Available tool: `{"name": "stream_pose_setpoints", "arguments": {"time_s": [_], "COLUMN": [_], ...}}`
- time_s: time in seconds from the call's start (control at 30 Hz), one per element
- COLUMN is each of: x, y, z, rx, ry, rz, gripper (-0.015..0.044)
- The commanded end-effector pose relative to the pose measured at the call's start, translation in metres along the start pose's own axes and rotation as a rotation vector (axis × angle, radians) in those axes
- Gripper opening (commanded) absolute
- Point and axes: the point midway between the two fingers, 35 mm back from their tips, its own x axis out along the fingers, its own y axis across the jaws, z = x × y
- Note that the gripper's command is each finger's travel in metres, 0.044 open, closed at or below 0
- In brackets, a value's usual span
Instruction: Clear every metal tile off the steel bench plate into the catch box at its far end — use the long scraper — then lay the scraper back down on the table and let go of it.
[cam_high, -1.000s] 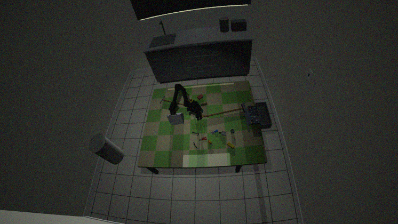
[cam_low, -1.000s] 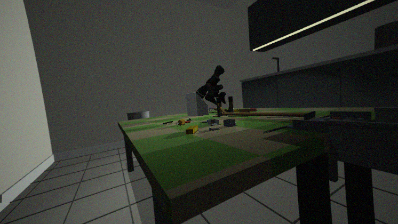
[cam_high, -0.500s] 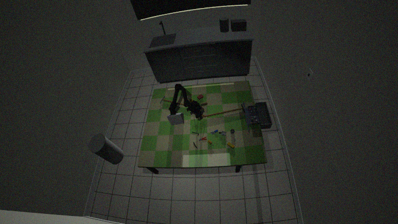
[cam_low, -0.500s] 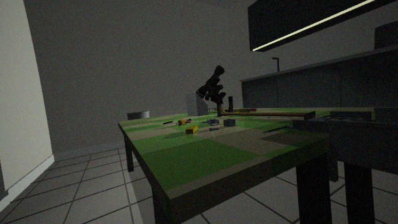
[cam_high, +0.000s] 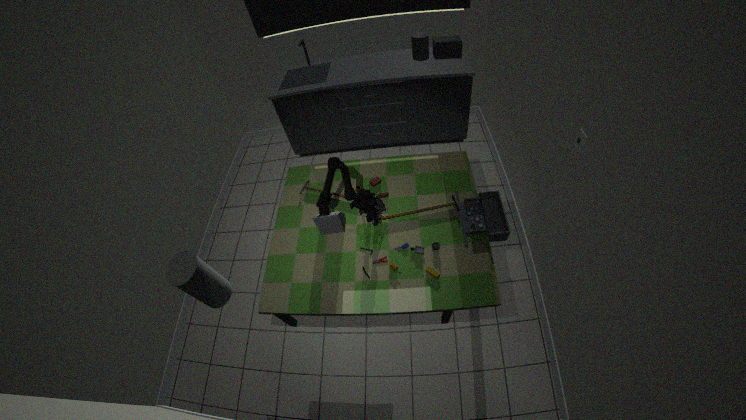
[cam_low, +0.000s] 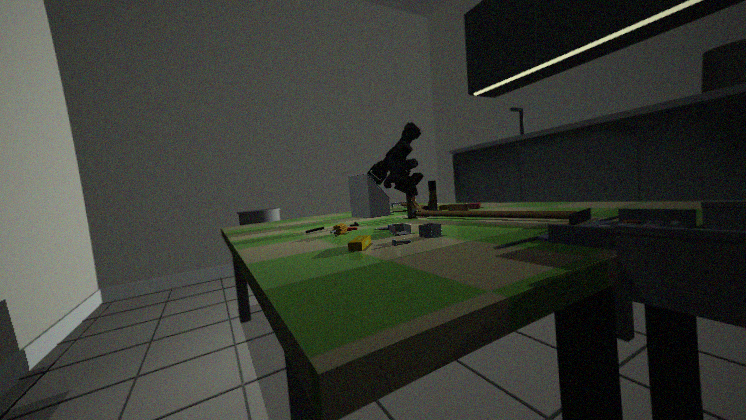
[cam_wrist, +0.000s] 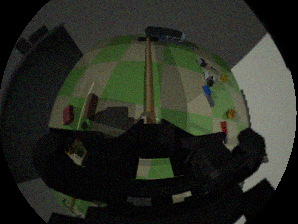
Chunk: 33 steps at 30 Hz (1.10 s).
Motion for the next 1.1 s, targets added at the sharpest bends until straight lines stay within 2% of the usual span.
{"name": "stream_pose_setpoints", "arguments": {"time_s": [0.0, 1.07], "x": [0.000, -0.003], "y": [-0.004, -0.044], "z": [0.001, 0.001], "rx": [0.002, 0.067], "ry": [-0.002, -0.003], "rz": [-0.004, -0.057], "gripper": [0.0000, 0.0000]}}
